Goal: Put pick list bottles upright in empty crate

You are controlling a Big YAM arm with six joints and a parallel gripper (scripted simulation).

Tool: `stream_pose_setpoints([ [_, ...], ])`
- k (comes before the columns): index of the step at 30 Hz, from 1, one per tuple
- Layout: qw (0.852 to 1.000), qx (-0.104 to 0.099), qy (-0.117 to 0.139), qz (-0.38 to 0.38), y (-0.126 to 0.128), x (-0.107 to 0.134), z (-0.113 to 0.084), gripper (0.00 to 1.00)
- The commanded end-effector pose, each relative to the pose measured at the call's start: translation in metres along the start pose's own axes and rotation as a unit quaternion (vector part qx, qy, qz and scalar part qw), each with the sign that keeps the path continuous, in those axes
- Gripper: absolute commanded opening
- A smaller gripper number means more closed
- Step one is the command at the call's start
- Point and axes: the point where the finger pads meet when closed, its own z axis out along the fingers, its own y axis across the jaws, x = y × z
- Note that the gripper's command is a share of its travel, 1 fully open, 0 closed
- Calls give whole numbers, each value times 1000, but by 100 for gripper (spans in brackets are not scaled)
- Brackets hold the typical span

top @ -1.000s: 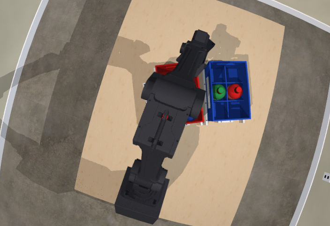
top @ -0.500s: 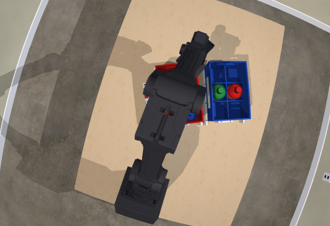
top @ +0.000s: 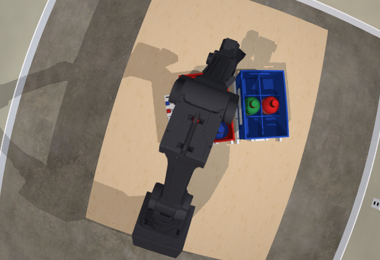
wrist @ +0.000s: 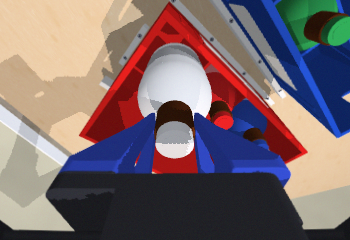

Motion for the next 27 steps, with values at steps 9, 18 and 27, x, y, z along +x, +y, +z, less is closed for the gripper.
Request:
stream_pose_setpoints([
  [9, 999, -18, -45, 1, 20, -39, -17, 0],
  [18, 999, -19, -44, 1, 21, -40, -10, 0],
  [27, 999, -17, -42, 2, 20, -40, 0, 0],
])
